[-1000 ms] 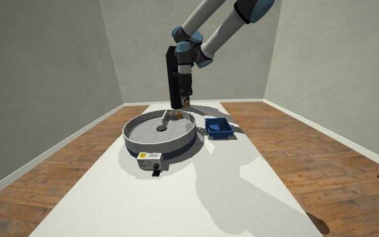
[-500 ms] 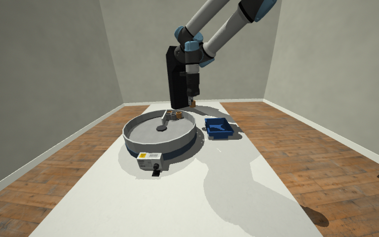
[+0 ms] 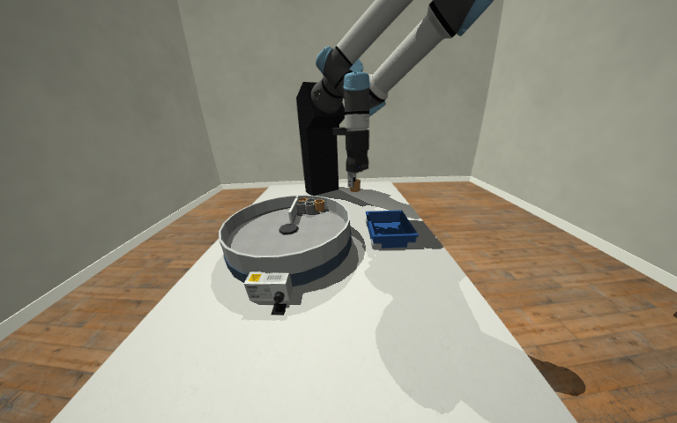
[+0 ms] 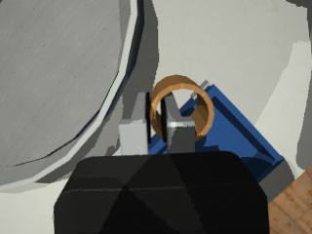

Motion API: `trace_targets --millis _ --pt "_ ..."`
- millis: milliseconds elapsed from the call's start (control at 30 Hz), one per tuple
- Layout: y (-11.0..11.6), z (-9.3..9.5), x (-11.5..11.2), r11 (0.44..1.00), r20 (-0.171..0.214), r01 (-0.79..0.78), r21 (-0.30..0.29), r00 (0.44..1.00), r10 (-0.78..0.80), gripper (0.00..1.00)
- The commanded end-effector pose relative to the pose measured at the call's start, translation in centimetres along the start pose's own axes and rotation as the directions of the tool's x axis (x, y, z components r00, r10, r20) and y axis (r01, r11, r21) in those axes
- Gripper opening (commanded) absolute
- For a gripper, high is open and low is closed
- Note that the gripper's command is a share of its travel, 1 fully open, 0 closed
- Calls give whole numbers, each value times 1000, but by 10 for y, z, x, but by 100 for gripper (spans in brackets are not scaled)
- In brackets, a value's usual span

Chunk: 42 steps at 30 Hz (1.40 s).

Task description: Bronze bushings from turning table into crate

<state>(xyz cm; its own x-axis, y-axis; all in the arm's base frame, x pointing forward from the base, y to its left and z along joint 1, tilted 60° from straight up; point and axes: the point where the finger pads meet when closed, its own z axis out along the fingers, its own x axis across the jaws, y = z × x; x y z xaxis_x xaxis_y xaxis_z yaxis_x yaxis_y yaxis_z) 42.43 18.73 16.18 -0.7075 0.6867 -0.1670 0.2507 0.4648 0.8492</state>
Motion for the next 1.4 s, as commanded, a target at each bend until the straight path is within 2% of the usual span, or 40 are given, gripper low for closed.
trace_targets --millis 0,367,533,933,1100,1367 --pt "32 0 23 1000 2 2 1 1000 -2 0" --pt "32 0 23 1000 2 2 1 1000 -2 0" --pt "76 -1 56 1000 -1 4 -1 1000 -4 0" --pt "76 -1 56 1000 -1 4 -1 1000 -4 0" --pt "77 22 56 1000 -1 3 -1 1000 -3 0" --pt "77 22 56 1000 -1 3 -1 1000 -3 0"
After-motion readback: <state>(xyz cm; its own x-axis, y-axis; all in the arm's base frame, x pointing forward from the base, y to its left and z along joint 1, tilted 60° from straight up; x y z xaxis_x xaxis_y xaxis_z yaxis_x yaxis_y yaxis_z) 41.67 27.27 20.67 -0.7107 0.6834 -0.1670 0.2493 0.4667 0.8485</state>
